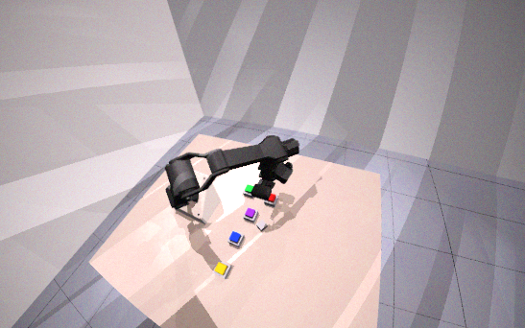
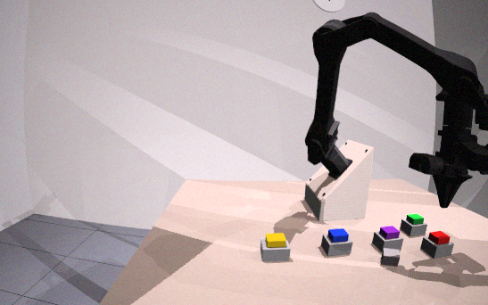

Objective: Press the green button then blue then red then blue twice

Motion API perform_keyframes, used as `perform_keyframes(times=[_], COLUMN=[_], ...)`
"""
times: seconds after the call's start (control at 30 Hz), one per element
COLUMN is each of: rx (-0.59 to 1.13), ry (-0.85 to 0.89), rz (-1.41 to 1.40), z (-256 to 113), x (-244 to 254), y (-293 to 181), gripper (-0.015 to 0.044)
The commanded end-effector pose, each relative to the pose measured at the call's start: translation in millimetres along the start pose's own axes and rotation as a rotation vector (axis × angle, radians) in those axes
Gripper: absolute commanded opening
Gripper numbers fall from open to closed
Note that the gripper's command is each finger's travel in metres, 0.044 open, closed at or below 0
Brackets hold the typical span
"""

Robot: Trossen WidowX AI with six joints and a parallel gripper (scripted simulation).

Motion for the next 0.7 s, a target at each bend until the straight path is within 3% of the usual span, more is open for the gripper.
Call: perform_keyframes(times=[0.0,0.13,0.67], rx=[-0.028,-0.028,-0.022], ry=[0.015,0.016,0.007], rz=[0.013,0.013,0.009], z=[-31.1,-32.8,-27.0], x=[-1.0,-10.2,-183.5], y=[0.6,-1.2,-105.6], gripper=[0.002,0.002,0.002])
Point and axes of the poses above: the point midway between the two fingers, 35 mm back from their tips, its own z axis out along the fingers, its own x axis across the jaws, y = z × x, the point moved 8 cm from there along -z, back along the fingers, and after that the axes turned 13 degrees about -z, right-handed, at the moved point
